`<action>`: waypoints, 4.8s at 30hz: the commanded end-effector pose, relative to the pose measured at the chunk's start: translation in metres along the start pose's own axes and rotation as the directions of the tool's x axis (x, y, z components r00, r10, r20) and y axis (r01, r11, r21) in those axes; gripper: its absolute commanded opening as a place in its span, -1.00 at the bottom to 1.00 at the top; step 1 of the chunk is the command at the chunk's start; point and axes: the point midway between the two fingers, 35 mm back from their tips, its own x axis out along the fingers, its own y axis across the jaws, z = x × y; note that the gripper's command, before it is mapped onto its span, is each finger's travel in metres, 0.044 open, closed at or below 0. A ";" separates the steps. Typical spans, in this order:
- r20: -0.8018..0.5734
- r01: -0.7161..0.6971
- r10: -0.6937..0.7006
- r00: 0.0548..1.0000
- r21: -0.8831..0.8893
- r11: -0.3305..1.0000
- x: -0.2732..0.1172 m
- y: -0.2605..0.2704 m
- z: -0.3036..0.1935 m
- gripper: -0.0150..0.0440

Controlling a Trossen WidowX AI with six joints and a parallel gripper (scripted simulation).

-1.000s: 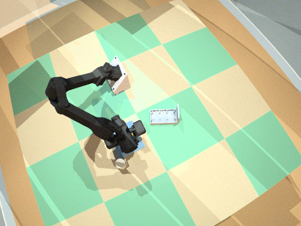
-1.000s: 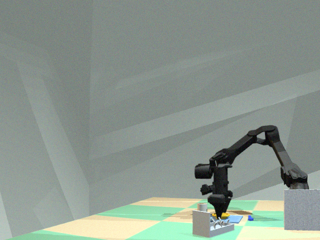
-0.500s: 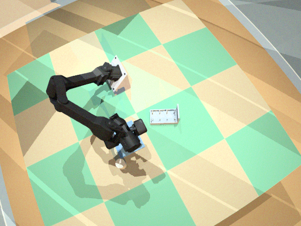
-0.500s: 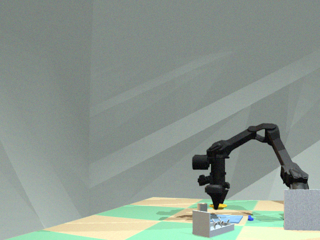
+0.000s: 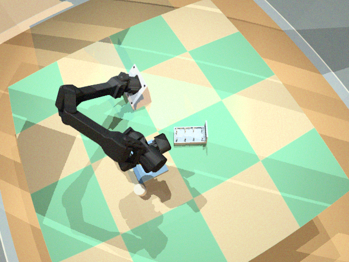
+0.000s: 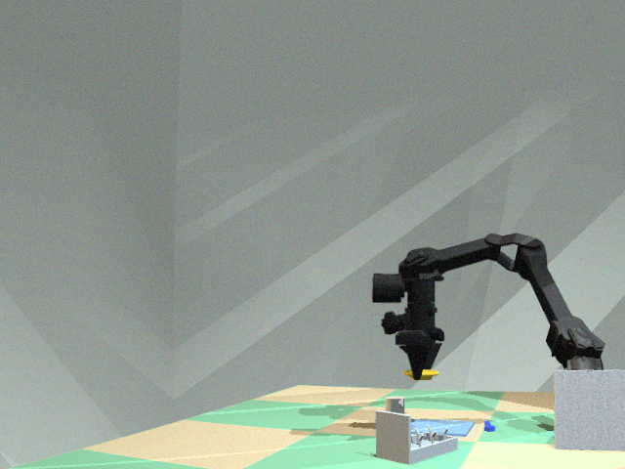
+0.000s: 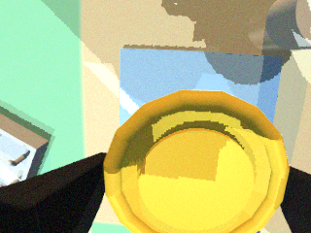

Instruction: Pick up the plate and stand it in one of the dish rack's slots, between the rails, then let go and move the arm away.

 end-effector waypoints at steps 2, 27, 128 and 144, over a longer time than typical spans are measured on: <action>-0.006 -0.002 0.002 1.000 0.004 1.000 -0.022 0.002 0.001 -0.49; -0.014 0.000 0.003 1.000 0.214 0.977 -0.076 0.072 -0.034 -0.49; 0.066 -0.580 0.951 0.303 -0.779 0.239 0.060 0.124 -0.096 -0.49; 0.300 -0.212 0.939 0.168 -0.919 0.331 0.066 0.106 -0.095 -0.49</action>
